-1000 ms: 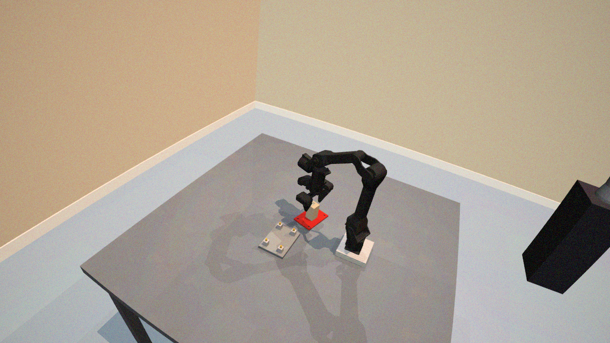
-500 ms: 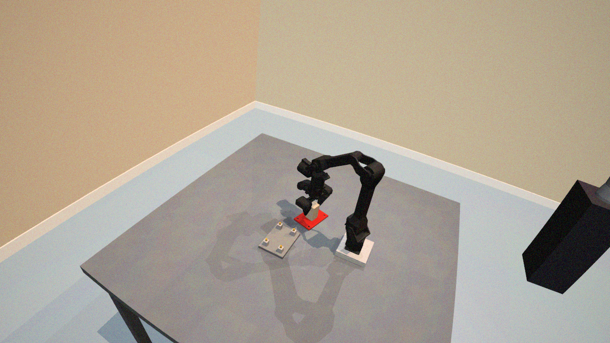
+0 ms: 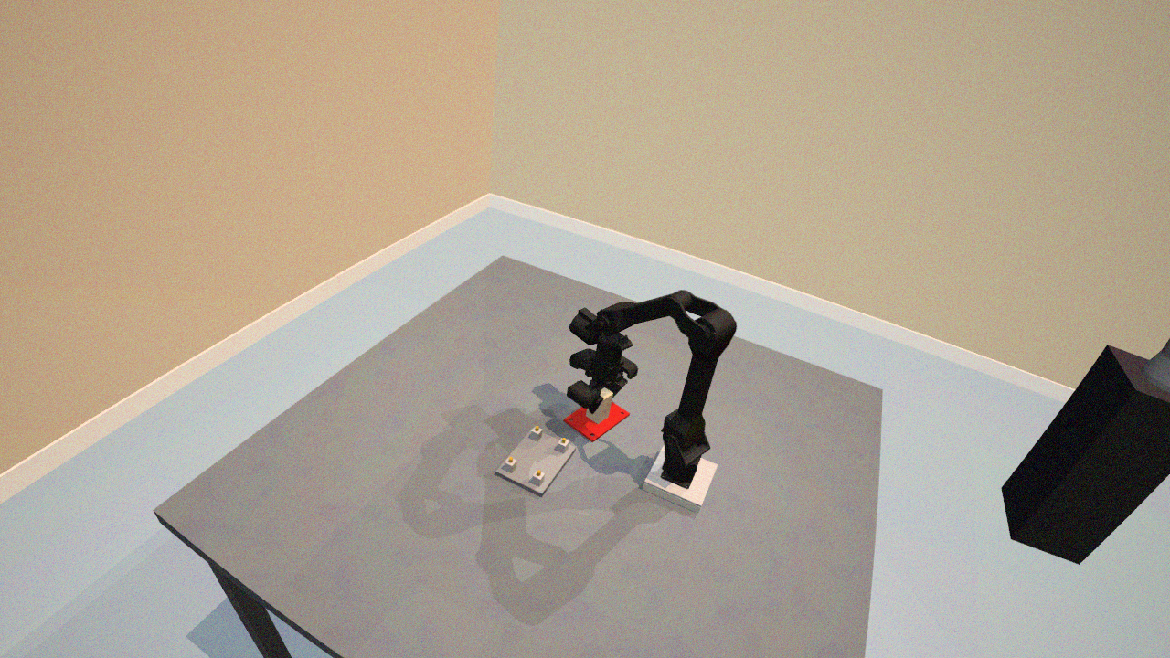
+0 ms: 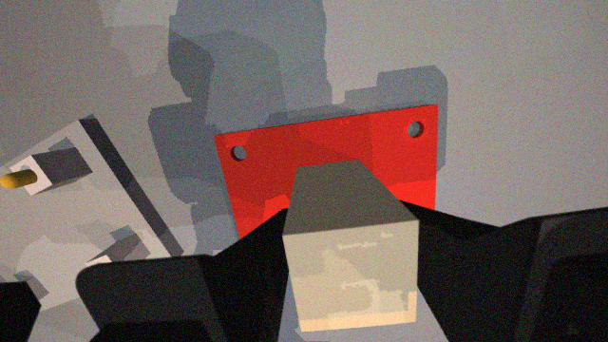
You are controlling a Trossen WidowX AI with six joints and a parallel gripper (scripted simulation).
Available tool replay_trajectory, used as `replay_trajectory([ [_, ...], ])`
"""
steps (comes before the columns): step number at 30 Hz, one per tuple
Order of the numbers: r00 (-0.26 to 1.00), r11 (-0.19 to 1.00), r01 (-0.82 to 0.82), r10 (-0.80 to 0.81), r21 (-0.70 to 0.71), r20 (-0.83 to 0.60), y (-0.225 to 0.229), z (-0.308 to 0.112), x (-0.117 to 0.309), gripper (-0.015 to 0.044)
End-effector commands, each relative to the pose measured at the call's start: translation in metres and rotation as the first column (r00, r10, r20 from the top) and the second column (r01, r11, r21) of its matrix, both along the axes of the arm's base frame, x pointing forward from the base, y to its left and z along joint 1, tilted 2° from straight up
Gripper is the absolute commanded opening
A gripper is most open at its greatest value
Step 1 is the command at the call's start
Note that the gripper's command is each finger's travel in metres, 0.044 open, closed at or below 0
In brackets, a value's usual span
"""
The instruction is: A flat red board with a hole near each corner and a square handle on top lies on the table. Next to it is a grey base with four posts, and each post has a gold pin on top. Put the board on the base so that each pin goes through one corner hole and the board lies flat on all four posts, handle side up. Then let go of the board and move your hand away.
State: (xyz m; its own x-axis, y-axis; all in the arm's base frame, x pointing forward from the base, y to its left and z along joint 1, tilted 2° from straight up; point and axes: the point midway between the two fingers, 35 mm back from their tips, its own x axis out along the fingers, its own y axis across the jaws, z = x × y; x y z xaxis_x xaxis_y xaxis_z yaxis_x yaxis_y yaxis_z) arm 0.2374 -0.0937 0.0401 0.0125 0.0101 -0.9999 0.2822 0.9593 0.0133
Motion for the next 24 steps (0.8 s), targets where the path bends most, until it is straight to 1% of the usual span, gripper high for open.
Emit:
replay_trajectory([
  [1,1.0,1.0,-0.001,0.001,-0.001,-0.004,0.0,-0.001,0.0,0.0171],
  [6,1.0,1.0,-0.001,0.001,-0.001,-0.004,0.0,-0.001,0.0,0.0138],
  [11,1.0,1.0,-0.001,0.001,-0.001,-0.004,-0.001,0.005,0.001,0.0006],
  [24,1.0,1.0,-0.001,0.001,-0.001,-0.004,-0.002,0.037,0.003,0.0],
])
